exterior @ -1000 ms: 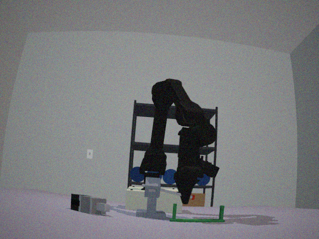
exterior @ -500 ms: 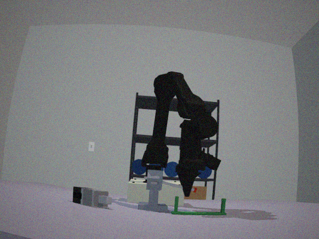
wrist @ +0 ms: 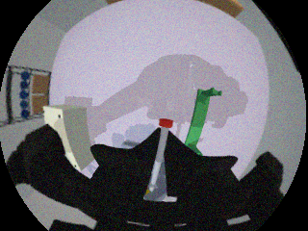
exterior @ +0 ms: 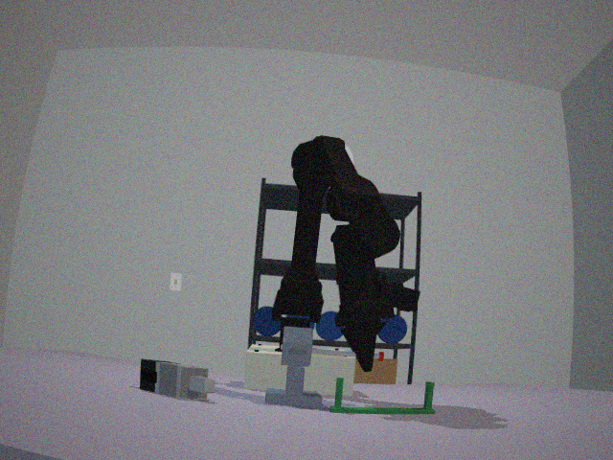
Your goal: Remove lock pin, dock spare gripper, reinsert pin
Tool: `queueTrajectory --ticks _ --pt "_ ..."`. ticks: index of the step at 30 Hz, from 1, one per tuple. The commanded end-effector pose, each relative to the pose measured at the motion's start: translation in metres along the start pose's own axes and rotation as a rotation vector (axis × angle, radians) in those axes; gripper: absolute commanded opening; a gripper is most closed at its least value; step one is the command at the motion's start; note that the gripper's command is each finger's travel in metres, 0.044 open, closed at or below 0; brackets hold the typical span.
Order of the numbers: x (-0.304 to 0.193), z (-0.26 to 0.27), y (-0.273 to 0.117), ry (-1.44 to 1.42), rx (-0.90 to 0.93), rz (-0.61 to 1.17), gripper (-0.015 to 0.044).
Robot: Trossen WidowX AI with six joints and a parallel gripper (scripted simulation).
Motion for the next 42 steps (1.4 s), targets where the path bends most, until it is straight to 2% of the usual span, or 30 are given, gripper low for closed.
queueTrajectory --ticks 1,42 --pt "0.004 0.000 -0.002 -0.010 -0.004 -0.035 0.0000" --pt "0.031 -0.005 -0.002 -0.006 0.003 -0.043 0.0000"
Point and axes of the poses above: the point midway between the two fingers, 35 mm back from their tips, its own y axis out along the fingers, its own z axis across the jaws, x = y × z, the point moved 1 cm from there along -y, back along the fingers, and after that the axes turned 10 degrees about -y, right-handed, at the moved point
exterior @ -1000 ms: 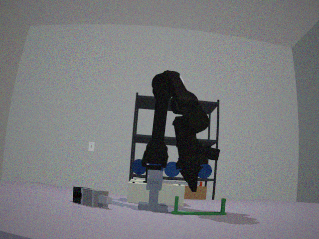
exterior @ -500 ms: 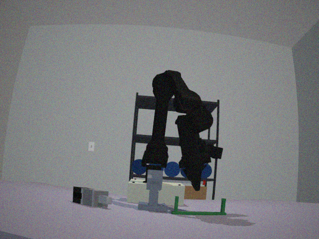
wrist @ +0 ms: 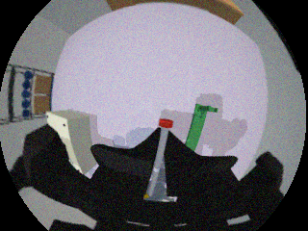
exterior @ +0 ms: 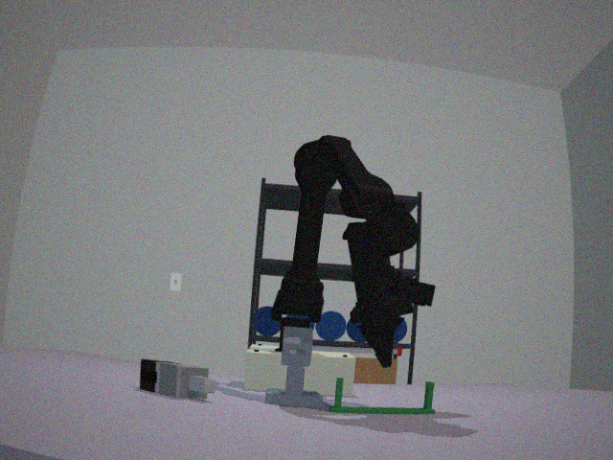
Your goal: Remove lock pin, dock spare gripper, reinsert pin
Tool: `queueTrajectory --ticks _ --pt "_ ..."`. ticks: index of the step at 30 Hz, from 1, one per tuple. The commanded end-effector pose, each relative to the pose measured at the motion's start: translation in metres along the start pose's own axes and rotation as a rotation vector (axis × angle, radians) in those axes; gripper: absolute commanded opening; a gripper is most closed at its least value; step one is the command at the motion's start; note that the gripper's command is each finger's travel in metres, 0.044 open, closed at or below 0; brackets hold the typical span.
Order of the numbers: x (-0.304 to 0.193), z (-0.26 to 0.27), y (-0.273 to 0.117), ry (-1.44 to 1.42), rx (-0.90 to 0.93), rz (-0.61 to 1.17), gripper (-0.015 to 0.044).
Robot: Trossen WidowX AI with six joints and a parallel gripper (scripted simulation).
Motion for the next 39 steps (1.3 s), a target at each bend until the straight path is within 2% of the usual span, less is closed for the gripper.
queueTrajectory --ticks 1,39 --pt "0.003 -0.002 0.000 0.004 -0.001 0.004 0.0000" --pt "0.032 -0.007 0.003 0.007 0.009 0.009 0.0000"
Point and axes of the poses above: the point midway between the two fingers, 35 mm back from their tips, its own y axis out along the fingers, its own z axis across the jaws, x = y × z, the point moved 1 cm from there along -y, back along the fingers, and after that the axes turned 10 degrees about -y, right-handed, at the moved point
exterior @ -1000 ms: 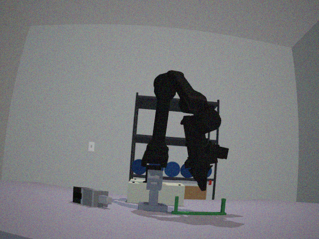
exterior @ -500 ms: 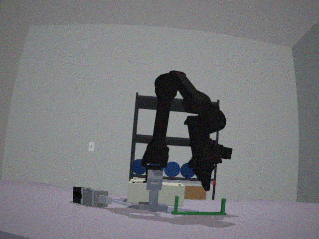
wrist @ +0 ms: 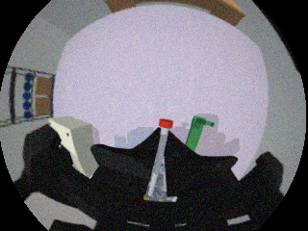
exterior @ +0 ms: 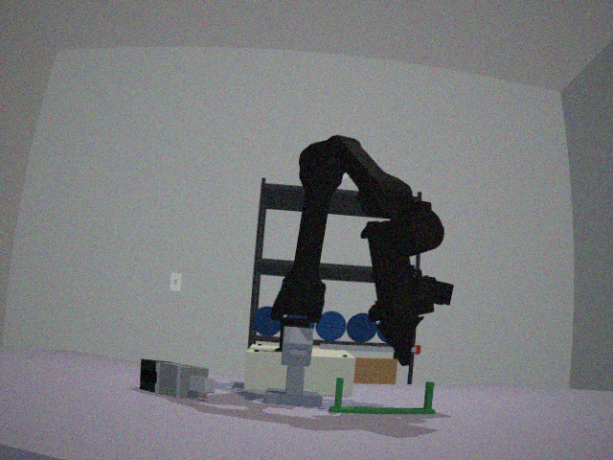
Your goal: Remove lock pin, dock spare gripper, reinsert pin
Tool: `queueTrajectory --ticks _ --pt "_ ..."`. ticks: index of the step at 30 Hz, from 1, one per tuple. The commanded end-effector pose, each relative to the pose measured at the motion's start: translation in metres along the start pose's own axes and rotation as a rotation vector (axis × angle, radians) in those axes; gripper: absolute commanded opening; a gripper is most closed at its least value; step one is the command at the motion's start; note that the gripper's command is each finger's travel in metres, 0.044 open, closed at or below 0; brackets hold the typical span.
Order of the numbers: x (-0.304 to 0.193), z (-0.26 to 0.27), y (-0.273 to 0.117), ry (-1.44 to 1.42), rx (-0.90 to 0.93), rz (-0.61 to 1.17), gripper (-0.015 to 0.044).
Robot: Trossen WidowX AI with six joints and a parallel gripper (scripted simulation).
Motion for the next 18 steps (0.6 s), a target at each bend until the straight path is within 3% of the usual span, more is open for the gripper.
queueTrajectory --ticks 1,18 --pt "0.004 -0.002 -0.001 0.004 -0.001 0.004 0.0000" --pt "0.016 -0.004 -0.001 0.005 0.005 0.006 0.0000"
Point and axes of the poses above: the point midway between the two fingers, 35 mm back from their tips, its own y axis out along the fingers, its own z axis across the jaws, x = y × z, the point moved 1 cm from there along -y, back along the fingers, and after that the axes turned 10 degrees about -y, right-handed, at the moved point
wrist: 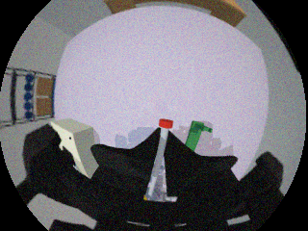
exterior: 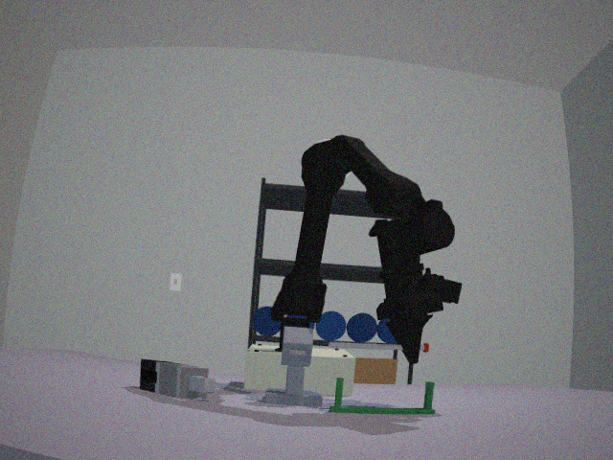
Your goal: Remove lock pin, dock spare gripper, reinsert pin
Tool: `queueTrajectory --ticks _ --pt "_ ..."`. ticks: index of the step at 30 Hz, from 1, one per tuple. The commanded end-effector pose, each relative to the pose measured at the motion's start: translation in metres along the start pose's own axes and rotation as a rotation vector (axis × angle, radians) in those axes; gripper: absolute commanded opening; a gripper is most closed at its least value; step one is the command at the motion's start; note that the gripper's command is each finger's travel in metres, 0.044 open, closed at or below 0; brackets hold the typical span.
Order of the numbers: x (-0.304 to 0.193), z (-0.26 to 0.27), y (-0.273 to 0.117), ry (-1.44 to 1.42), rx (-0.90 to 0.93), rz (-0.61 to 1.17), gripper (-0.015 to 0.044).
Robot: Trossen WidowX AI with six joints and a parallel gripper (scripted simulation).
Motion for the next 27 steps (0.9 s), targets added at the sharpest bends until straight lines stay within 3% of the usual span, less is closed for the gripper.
queueTrajectory --ticks 1,16,27 --pt "0.003 -0.002 -0.001 0.004 -0.002 0.004 0.0000" --pt "0.006 0.004 -0.021 0.001 0.028 0.007 0.0000" --pt "0.005 0.001 -0.015 0.004 0.036 0.009 0.0000"
Point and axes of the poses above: the point midway between the two fingers, 35 mm back from their tips, its own y axis out along the fingers, its own z axis across the jaws, x = y × z, the point moved 1 cm from there along -y, back along the fingers, and after that the axes turned 10 degrees about -y, right-handed, at the moved point
